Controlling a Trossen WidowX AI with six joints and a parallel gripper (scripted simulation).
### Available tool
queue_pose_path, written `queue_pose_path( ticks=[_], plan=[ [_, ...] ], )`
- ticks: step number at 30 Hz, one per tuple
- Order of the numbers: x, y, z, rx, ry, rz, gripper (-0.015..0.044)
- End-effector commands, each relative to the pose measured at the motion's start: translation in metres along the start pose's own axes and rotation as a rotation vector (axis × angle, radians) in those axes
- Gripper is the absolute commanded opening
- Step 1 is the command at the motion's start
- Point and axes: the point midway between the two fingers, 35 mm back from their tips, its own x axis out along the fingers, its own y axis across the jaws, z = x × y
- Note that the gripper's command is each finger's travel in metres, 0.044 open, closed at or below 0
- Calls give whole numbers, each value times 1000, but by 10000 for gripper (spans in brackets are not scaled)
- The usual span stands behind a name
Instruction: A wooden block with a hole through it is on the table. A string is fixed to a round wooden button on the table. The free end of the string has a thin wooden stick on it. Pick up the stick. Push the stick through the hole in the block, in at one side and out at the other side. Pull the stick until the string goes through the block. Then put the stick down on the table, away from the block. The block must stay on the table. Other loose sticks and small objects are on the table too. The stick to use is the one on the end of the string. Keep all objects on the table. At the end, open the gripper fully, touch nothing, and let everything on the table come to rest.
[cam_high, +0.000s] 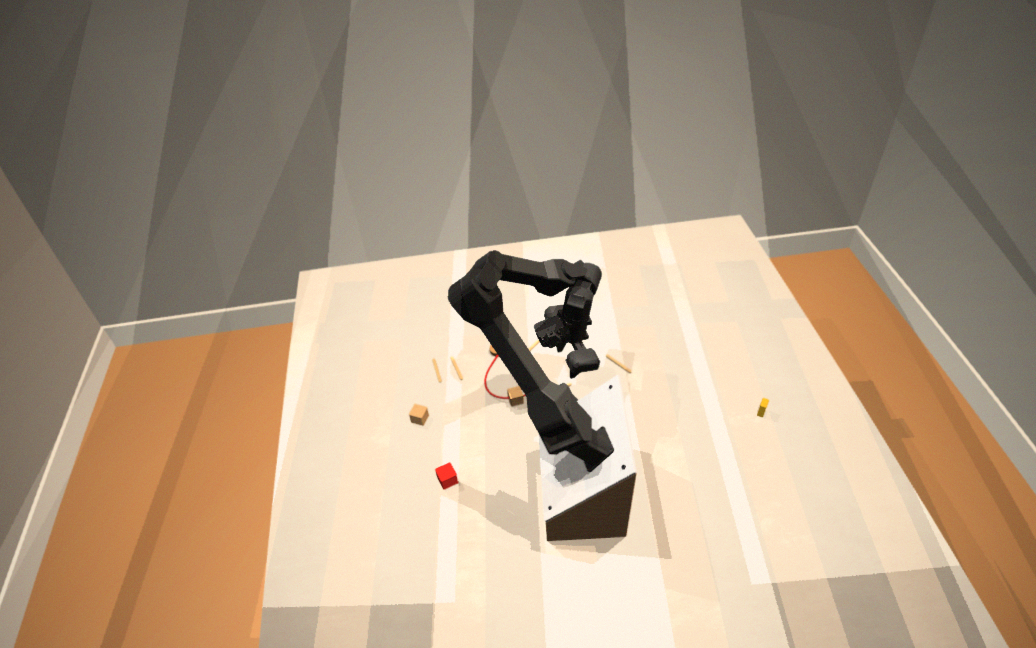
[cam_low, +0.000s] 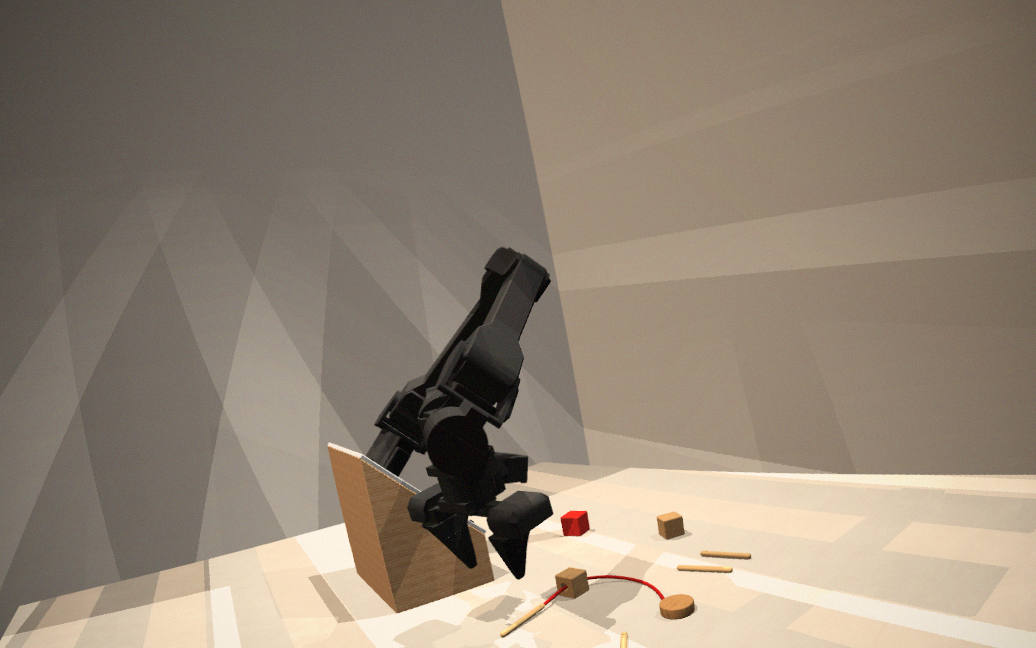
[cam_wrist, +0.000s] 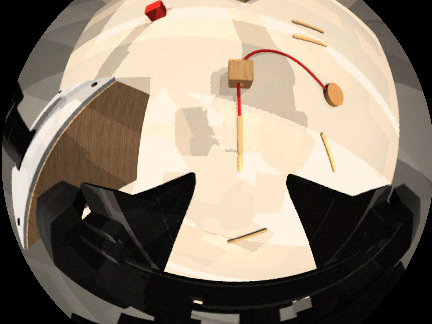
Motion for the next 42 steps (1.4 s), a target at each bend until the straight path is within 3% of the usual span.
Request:
queue_pose_path(
  ticks=[1,42],
  plan=[
    [-25,-4,1,-12,13,-14,440],
    [-20,-2,1,0,5,-13,440]
  ],
)
